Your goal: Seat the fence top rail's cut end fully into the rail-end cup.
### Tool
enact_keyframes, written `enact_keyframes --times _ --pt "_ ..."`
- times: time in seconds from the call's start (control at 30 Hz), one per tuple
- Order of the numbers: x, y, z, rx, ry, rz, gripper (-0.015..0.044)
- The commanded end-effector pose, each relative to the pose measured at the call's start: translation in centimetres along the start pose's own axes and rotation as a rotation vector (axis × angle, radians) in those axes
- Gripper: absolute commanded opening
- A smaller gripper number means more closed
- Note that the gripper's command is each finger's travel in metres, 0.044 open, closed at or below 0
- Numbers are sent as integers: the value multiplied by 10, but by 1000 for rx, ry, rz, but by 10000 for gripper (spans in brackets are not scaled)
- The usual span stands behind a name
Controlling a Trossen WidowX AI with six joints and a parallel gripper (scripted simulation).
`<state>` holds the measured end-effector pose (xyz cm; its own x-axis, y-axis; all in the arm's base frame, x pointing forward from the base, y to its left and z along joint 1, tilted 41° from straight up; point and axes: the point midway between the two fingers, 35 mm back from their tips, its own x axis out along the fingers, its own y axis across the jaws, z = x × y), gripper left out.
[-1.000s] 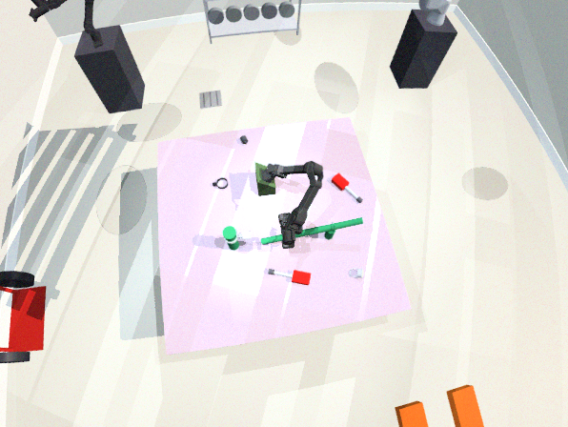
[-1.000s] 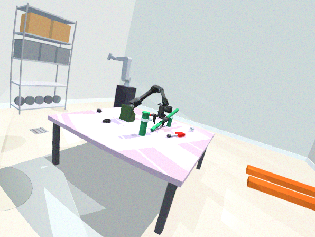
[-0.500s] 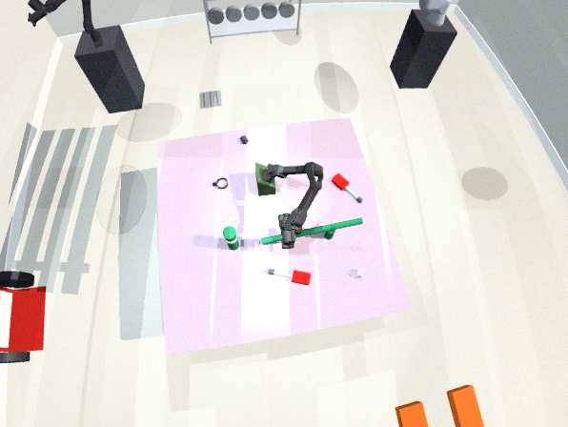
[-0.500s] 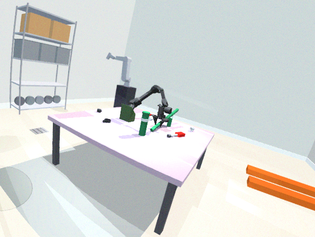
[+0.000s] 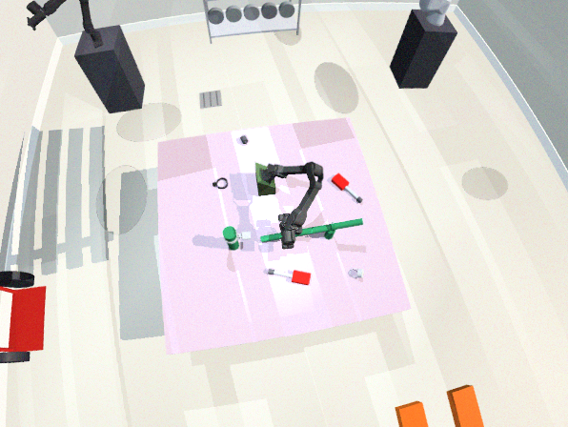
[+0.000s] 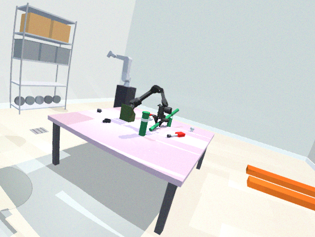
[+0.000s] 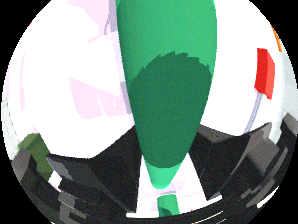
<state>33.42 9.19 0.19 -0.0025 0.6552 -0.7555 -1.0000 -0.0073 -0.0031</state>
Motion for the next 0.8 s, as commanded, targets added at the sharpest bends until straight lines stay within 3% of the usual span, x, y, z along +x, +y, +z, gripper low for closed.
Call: enact_keyframes --times 0.0,0.07,0.27,0.6,0.77 --pt "-2 1 0 8 -4 4 45" --pt "-5 0 0 8 -4 4 0" --pt "-17 -4 -6 -2 52 -1 0" --pt "-78 -12 -30 -40 296 6 0" --pt "-83 -11 -31 -42 313 9 0"
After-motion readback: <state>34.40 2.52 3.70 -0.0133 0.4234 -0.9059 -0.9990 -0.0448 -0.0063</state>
